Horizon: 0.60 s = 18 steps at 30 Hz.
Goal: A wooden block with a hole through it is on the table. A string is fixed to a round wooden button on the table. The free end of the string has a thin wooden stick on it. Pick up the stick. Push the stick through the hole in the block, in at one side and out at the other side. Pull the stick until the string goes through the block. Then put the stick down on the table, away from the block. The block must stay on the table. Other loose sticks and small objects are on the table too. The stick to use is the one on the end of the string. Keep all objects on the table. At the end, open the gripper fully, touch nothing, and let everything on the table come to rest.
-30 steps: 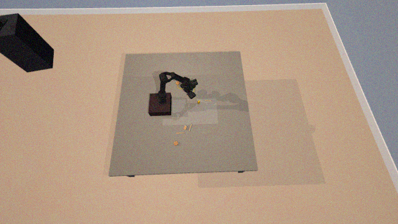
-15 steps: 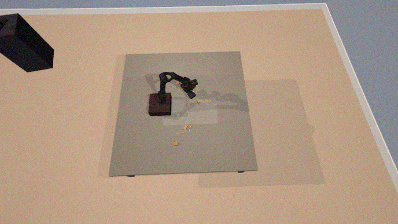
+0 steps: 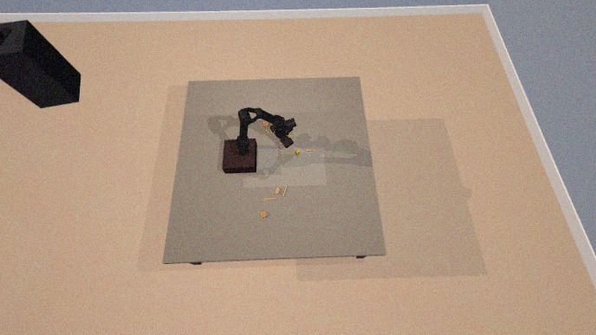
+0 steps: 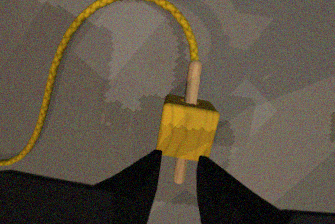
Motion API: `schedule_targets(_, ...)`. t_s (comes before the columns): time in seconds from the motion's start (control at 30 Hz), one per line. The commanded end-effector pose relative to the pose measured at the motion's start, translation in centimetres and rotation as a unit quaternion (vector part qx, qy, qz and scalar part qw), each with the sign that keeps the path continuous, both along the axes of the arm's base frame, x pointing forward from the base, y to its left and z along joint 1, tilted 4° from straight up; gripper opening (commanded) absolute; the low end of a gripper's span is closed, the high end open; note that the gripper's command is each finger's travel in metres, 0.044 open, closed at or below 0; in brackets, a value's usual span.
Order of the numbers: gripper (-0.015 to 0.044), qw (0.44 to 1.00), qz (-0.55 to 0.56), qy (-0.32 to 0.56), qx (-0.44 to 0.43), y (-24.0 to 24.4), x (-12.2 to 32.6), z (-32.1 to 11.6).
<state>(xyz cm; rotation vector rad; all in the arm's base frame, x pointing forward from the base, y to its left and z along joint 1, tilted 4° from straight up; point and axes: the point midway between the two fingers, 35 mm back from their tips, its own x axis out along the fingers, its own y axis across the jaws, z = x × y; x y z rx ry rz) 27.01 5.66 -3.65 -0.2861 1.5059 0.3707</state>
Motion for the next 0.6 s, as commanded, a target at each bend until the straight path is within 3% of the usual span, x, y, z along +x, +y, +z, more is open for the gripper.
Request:
schedule_targets(0.0, 0.0071, 1.0, 0.0, 0.004, -0.002, -0.07, -0.1, -0.23)
schedule_targets(0.33, 0.0004, 1.0, 0.0, 0.004, -0.002, -0.07, -0.1, -0.23)
schedule_targets(0.57, 0.0, 1.0, 0.0, 0.004, -0.002, -0.07, -0.1, -0.23)
